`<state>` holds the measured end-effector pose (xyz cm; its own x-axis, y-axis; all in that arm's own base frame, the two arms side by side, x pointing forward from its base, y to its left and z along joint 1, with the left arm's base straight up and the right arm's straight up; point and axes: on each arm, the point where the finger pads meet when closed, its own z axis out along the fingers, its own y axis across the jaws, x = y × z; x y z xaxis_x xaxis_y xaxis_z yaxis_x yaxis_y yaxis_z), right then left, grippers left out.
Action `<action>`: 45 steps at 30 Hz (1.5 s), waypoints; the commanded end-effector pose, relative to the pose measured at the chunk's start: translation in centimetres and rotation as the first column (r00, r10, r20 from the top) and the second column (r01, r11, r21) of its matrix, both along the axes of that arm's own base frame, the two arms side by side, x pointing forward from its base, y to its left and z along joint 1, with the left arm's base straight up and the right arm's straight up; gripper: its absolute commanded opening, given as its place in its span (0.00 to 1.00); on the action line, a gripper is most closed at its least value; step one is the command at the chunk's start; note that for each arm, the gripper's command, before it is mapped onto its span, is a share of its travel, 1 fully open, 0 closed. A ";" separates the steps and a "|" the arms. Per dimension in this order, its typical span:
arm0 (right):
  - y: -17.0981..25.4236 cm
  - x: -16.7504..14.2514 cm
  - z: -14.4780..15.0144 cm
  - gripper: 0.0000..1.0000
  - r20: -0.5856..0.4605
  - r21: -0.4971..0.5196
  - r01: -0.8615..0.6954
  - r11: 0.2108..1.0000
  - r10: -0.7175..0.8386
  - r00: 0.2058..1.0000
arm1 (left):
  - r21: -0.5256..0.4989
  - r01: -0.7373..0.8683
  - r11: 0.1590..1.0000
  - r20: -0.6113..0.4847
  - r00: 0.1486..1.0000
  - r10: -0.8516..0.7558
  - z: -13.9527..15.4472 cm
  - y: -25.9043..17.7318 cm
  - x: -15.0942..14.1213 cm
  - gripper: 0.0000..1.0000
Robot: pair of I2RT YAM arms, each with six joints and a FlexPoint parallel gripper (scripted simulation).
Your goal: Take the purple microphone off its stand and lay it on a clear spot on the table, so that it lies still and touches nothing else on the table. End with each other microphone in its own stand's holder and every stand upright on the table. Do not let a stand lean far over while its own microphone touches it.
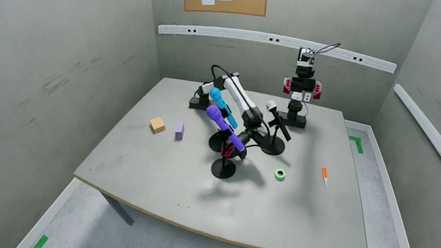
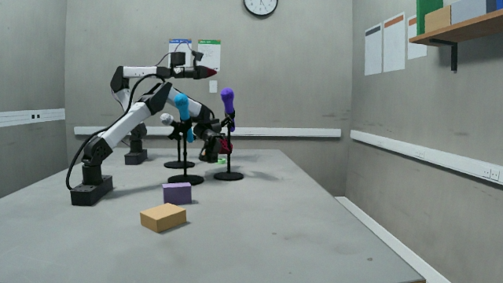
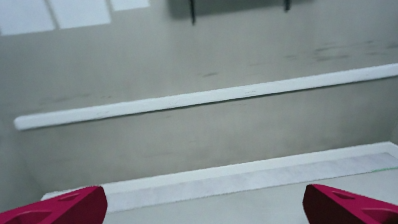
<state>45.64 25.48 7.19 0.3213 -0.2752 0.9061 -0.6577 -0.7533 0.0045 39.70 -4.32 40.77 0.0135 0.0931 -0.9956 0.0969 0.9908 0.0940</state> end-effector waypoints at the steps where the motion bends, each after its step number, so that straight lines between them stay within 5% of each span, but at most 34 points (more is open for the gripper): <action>1: 0.5 1.0 4.7 0.00 0.100 0.089 0.002 0.996 -0.011 0.995 | -0.080 -0.033 0.996 -0.023 0.999 0.032 -0.5 2.1 -1.7 0.98; 17: 0.5 1.0 4.7 0.00 0.100 0.089 0.002 0.996 -0.011 0.995 | -0.083 -0.098 0.992 -0.020 0.995 0.097 -0.7 4.2 -2.5 0.98; 18: 0.5 1.0 4.7 1.00 0.100 0.089 0.002 0.996 -0.011 0.995 | -0.082 -0.099 0.992 -0.024 0.995 0.097 -0.9 4.2 -2.4 0.98; 45: 0.7 0.2 4.1 0.98 0.068 0.061 -0.004 0.998 0.000 0.998 | -0.084 -0.097 0.992 -0.013 0.995 0.097 -0.6 4.1 -2.3 0.98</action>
<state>45.71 25.53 7.22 0.3173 -0.2790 0.9064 -0.6576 -0.7534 -0.0016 37.49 -0.11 40.16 -0.0015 0.0020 -1.0000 0.0016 1.0000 0.0020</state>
